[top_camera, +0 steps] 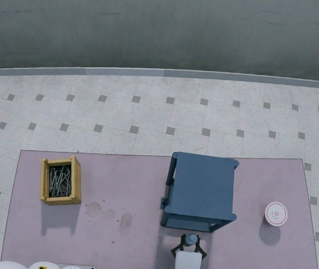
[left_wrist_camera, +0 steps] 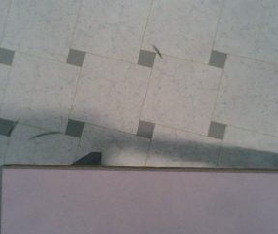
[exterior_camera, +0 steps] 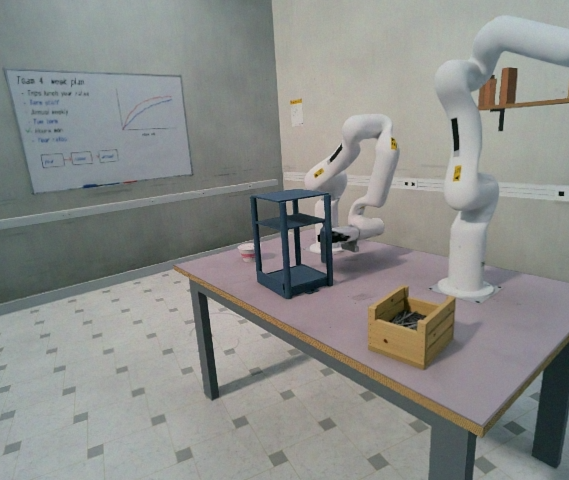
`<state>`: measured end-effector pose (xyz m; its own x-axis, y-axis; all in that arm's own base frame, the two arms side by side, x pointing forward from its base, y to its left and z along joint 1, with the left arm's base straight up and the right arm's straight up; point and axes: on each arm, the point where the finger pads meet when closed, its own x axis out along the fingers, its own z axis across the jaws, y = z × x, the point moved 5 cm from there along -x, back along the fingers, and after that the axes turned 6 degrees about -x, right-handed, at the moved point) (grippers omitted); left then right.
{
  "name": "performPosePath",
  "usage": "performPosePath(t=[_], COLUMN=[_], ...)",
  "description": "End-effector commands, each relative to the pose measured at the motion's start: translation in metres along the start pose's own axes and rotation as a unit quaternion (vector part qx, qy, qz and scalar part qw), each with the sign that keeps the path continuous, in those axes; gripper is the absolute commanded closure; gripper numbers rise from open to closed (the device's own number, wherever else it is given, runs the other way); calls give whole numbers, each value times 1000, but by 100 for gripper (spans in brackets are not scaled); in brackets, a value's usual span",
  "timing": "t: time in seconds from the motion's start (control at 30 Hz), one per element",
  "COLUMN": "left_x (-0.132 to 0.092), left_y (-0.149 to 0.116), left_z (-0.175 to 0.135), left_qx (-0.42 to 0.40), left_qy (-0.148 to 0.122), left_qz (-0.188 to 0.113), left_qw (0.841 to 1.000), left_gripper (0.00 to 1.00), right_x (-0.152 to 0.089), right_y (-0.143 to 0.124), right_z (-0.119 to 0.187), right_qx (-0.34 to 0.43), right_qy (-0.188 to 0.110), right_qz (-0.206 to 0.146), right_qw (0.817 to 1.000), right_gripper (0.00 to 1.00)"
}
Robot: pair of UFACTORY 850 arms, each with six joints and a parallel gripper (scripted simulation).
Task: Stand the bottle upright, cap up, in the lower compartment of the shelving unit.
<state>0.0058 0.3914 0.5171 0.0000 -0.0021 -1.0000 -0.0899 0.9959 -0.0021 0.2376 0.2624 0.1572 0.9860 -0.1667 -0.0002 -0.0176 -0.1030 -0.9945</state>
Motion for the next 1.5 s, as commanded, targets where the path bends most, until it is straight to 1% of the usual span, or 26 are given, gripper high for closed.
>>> performPosePath(t=[0.0, 0.2, 0.27, 0.77, 0.83, 1.2, 1.47], left_x=[-1, -1, -1, -1, -1, -1, -1], left_y=[0, 0, 0, 0, 0, 0, 0], left_z=[0, 0, 0, 0, 0, 0, 0], left_qx=[0, 0, 0, 0, 0, 0, 0], left_qy=[0, 0, 0, 0, 0, 0, 0], left_qz=[1, 1, 1, 1, 1, 1, 1], left_qw=[1000, 1000, 1000, 1000, 1000, 1000, 1000], left_gripper=[0, 0, 0, 0, 0, 0, 0], right_x=[16, 34, 34, 76, 76, 96, 102], right_y=[0, 0, 0, 0, 0, 0, 0], right_z=[0, 0, 0, 0, 0, 0, 0], right_qx=[0, 0, 0, 0, 0, 0, 0], right_qy=[0, 0, 0, 0, 0, 0, 0], right_qz=[0, 0, 0, 0, 0, 0, 0], right_qw=[1000, 1000, 1000, 1000, 1000, 1000, 1000], right_gripper=[100, 100, 100, 100, 100, 100, 100])
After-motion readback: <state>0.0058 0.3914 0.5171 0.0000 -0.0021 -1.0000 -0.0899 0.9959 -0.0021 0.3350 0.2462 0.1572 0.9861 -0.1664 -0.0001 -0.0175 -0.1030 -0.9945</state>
